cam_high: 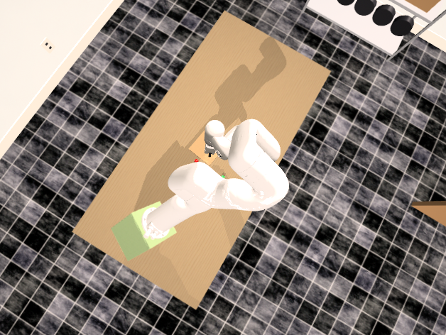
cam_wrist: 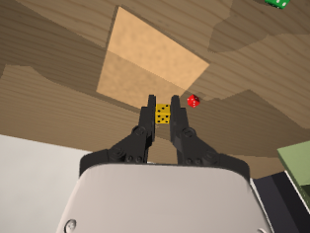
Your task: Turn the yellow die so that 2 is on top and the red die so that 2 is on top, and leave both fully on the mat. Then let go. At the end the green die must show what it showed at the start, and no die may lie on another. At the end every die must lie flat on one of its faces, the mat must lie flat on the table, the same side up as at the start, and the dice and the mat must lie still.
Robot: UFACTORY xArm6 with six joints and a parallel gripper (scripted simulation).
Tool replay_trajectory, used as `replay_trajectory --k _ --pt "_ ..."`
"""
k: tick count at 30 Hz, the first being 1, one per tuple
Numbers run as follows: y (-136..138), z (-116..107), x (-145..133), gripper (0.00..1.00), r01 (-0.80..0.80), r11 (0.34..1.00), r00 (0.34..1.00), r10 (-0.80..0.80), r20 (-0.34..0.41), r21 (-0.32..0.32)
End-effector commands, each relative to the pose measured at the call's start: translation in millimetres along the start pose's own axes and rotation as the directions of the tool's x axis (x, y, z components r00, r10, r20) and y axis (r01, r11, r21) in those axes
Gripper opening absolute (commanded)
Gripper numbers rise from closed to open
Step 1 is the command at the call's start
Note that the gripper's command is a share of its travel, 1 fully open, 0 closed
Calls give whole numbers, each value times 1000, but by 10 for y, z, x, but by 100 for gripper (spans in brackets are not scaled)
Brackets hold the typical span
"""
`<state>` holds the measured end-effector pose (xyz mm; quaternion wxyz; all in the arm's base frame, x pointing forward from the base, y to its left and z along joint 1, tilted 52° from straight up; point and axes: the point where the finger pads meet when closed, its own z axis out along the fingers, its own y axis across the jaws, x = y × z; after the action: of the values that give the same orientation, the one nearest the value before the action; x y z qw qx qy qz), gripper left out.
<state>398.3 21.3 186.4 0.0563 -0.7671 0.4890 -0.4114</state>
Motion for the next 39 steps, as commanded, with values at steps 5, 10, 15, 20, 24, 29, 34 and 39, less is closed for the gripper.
replay_trajectory --k 5,10,15,20,24,29,34,39 --pt "-209 45 -258 11 328 944 945 -328 11 -21" --pt "-300 57 -397 11 476 879 880 -476 13 -21" --pt "-363 62 -501 11 574 818 819 -574 13 -20" --pt "-480 64 -713 11 740 672 672 -740 9 -19" --pt "-569 56 -897 11 849 527 527 -850 4 -20" --pt "-657 39 -1102 11 934 356 356 -935 -4 -25" --pt "-724 17 -1280 11 979 202 201 -979 -12 -32" --pt "-778 -8 -1445 11 997 60 59 -998 -19 -41"
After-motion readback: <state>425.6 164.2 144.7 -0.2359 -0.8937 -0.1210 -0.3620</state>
